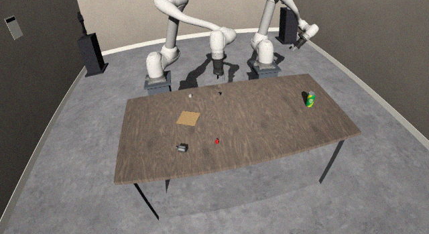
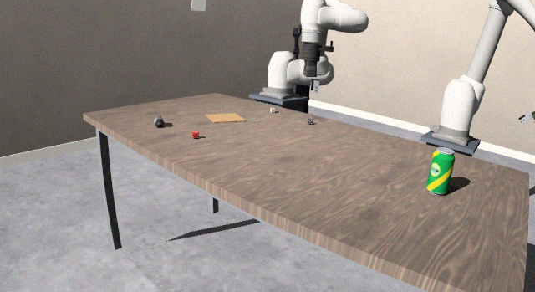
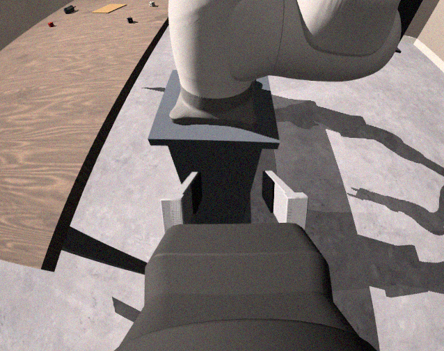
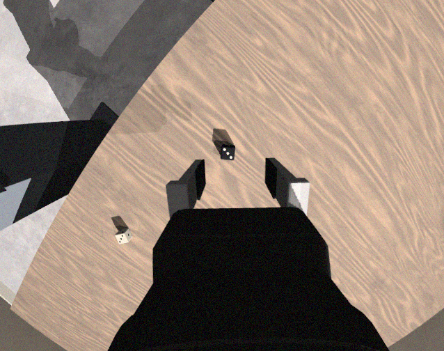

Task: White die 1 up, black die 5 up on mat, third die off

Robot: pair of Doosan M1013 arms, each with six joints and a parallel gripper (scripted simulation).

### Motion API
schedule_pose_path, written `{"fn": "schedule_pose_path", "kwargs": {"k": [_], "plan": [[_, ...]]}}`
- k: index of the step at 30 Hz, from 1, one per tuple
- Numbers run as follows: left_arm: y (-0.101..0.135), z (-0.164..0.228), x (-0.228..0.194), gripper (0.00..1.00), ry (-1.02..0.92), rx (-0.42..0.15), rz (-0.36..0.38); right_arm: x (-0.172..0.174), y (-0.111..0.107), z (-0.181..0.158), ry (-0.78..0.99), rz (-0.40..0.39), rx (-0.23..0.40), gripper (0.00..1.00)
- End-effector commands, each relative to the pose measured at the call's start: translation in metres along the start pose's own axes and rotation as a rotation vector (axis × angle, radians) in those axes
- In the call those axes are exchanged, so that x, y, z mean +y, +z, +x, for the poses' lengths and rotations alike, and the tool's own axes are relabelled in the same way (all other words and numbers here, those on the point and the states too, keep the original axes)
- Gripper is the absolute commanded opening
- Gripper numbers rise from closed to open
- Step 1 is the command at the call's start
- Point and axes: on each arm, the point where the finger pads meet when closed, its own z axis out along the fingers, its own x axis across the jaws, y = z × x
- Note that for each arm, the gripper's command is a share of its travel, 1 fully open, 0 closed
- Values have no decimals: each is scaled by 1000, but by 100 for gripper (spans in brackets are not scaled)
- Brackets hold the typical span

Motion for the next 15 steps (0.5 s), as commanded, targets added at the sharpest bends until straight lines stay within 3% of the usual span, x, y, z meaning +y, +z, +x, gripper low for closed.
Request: {"fn": "schedule_pose_path", "kwargs": {"k": [1, 15], "plan": [[0, 0, 0, 100, 0, 0, -1, 5, -1, -3, -5, 0, 2, 100], [0, 0, 0, 100, 0, 0, -1, 74, -2, -74, -93, 0, 2, 100]]}}
